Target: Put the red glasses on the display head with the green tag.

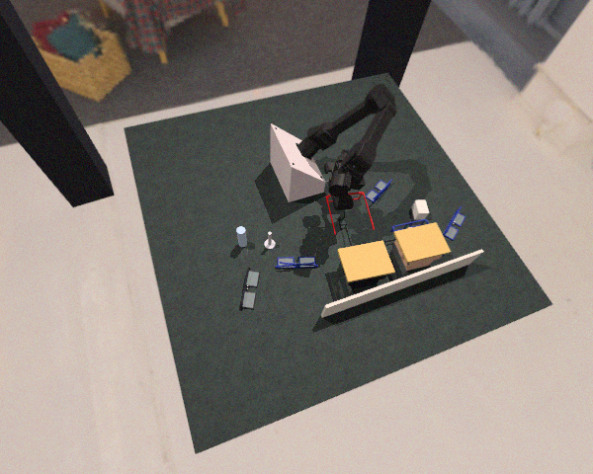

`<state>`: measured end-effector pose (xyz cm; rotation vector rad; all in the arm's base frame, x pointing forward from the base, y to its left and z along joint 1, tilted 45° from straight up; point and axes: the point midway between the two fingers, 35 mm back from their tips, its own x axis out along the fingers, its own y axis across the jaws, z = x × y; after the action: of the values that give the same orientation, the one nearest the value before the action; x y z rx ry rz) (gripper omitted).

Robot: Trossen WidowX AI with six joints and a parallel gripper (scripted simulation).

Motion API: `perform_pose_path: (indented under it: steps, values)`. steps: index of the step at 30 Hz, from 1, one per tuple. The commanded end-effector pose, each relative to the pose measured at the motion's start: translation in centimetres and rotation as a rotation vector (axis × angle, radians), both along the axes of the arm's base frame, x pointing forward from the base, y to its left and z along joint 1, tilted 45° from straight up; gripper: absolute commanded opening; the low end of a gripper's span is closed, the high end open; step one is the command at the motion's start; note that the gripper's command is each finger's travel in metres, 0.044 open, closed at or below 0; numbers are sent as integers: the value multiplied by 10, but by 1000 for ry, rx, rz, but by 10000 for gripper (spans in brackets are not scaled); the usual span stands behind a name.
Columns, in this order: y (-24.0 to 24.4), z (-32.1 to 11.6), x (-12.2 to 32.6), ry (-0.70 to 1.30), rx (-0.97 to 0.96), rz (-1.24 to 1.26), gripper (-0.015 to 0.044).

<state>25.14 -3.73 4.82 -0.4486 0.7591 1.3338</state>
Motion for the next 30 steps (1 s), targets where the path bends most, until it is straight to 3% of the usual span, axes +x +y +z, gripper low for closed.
perform_pose_path:
  steps: [1,30]
  values:
    - [5,3,-2,-45,1,43,0]
    - [26,-19,-1,-67,9,22,0]
